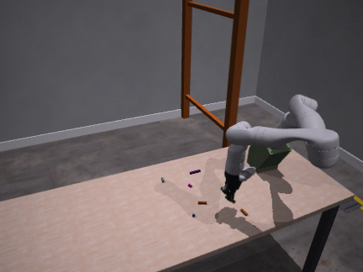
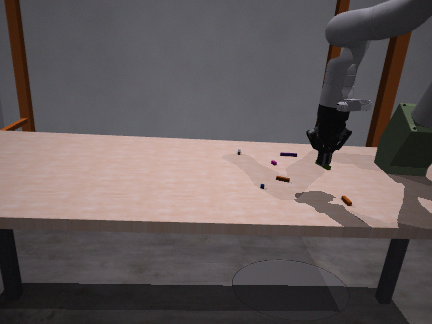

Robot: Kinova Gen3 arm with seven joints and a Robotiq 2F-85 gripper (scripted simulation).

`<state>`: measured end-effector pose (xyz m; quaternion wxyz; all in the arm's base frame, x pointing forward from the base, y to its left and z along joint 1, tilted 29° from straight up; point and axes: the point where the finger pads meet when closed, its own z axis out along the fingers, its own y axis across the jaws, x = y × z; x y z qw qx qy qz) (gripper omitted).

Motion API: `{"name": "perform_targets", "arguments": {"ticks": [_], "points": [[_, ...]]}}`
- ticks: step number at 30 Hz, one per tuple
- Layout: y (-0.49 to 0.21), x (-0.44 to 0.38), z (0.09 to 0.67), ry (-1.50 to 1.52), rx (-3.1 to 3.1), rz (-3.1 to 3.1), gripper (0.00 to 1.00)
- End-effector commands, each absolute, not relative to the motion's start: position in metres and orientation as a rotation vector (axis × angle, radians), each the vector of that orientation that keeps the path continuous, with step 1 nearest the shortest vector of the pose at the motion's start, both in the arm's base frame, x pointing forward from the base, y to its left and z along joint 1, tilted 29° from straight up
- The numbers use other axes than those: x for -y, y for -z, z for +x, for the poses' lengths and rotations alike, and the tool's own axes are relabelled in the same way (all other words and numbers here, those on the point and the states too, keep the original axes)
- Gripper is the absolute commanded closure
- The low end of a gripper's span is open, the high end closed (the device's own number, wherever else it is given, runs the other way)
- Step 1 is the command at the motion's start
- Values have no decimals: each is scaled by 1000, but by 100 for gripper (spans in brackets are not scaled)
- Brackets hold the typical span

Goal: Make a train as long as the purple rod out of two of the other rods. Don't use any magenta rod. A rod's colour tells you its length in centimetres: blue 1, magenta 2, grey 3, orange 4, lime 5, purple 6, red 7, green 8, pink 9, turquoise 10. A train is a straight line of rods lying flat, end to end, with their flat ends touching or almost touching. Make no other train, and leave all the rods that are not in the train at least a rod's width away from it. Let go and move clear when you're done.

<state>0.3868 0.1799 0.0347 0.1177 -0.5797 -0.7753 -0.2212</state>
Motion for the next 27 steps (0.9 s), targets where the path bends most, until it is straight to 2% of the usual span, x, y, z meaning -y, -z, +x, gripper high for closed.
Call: {"name": "perform_targets", "arguments": {"ticks": [1, 27], "points": [[-35, -178, 393, 642, 2240, -1719, 95], [-28, -145, 523, 534, 1748, -2127, 95]]}}
